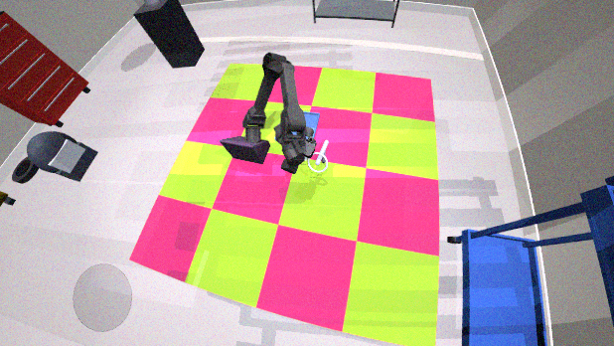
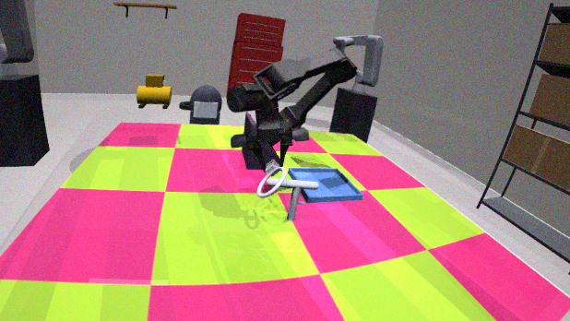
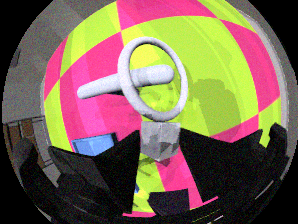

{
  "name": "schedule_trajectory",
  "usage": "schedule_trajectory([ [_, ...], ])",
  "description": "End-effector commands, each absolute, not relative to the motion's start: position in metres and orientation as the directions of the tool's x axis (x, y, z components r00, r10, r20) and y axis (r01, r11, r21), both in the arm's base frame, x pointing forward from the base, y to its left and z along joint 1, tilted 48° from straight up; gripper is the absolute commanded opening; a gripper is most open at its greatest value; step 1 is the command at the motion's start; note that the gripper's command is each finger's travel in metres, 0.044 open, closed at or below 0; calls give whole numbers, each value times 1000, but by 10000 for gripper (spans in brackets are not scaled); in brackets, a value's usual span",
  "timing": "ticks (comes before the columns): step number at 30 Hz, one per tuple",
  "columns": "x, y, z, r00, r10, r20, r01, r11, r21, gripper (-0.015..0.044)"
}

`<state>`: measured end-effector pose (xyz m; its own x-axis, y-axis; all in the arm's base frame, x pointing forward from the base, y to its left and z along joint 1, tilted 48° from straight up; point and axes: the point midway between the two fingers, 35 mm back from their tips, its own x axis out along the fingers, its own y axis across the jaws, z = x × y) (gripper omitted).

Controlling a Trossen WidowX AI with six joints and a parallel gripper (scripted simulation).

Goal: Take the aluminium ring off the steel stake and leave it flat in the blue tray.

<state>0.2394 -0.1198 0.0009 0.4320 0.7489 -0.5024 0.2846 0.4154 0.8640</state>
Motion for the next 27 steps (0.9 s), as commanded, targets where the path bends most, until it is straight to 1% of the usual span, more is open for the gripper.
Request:
schedule_trajectory([
  [1, 238, -123, -3, 430, 750, -503, 284, 416, 864, 0],
  [27, 234, -132, -14, 430, 749, -504, 285, 417, 863, 0],
])
